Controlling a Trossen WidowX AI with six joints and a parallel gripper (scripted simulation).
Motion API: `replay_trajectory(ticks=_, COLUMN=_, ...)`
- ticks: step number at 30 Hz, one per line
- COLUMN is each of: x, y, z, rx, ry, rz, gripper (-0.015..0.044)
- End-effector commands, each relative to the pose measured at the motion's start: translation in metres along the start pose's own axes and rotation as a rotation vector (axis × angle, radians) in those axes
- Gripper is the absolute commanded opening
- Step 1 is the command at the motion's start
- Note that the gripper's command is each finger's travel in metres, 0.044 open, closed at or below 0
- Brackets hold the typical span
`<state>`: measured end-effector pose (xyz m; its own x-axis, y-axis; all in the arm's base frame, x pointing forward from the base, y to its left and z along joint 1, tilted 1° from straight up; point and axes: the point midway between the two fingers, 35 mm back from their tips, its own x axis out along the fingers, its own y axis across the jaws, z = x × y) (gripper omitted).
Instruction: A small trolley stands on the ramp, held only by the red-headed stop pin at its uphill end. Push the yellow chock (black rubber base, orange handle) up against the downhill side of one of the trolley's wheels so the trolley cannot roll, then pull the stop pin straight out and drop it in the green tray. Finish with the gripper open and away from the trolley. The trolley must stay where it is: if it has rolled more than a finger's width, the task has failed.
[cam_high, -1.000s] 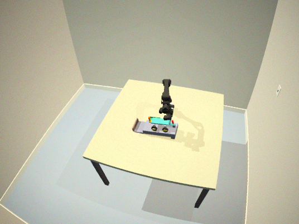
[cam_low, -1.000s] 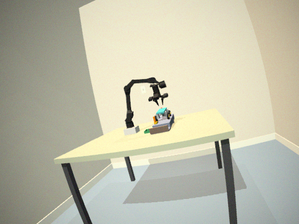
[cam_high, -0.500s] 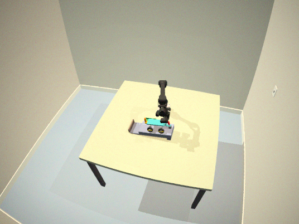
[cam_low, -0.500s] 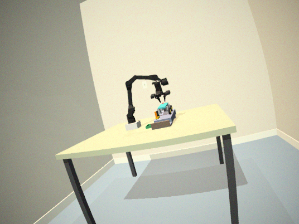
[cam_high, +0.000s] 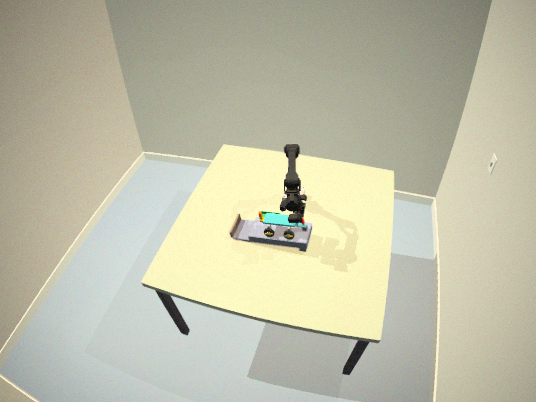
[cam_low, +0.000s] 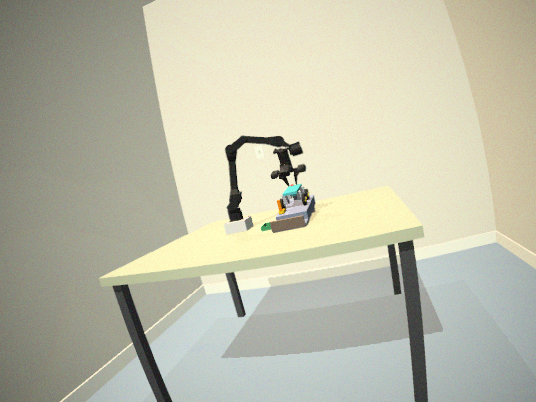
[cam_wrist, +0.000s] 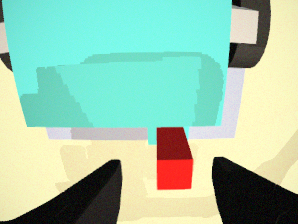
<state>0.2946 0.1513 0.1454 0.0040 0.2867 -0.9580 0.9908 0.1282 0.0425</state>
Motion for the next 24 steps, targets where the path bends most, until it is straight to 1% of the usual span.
replay_trajectory(ticks=1, x=0.007, y=-0.001, z=0.0, rx=0.007, ry=0.0, rz=-0.007, gripper=0.019)
replay_trajectory(ticks=23, x=0.034, y=-0.003, z=0.0, rx=0.007, ry=0.001, rz=-0.007, gripper=0.019)
replay_trajectory(ticks=24, x=0.031, y=-0.001, z=0.0, rx=0.0, ry=0.002, rz=-0.003, gripper=0.0164)
